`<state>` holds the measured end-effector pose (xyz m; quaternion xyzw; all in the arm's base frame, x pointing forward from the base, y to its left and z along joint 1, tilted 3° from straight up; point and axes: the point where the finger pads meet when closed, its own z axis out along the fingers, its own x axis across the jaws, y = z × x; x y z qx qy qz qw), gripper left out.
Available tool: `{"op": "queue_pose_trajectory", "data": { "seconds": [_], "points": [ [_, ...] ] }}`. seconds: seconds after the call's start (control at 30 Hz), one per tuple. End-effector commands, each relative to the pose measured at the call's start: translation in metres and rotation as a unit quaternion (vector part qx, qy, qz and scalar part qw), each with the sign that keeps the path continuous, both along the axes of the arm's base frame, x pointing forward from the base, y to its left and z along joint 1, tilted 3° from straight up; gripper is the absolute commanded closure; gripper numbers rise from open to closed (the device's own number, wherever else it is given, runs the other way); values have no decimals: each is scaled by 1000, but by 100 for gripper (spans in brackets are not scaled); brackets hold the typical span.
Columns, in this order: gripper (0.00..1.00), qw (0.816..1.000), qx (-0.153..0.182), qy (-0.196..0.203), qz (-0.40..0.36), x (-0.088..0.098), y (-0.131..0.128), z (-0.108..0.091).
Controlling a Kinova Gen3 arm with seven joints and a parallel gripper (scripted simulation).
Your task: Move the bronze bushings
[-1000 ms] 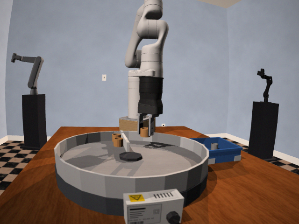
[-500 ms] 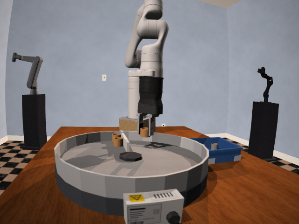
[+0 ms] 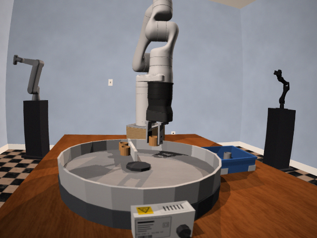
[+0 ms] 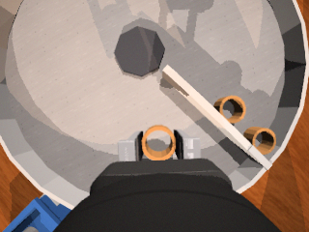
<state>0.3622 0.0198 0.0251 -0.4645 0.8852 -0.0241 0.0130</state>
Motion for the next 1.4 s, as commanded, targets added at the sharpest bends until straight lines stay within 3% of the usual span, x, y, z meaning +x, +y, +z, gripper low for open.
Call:
{"op": "queue_pose_trajectory", "data": {
  "seconds": [0.0, 0.7, 1.37],
  "points": [
    [100, 1000, 0, 0, 0, 0, 0, -2],
    [100, 1000, 0, 0, 0, 1, -1, -30],
    [100, 1000, 0, 0, 0, 1, -1, -32]
  ]
}}
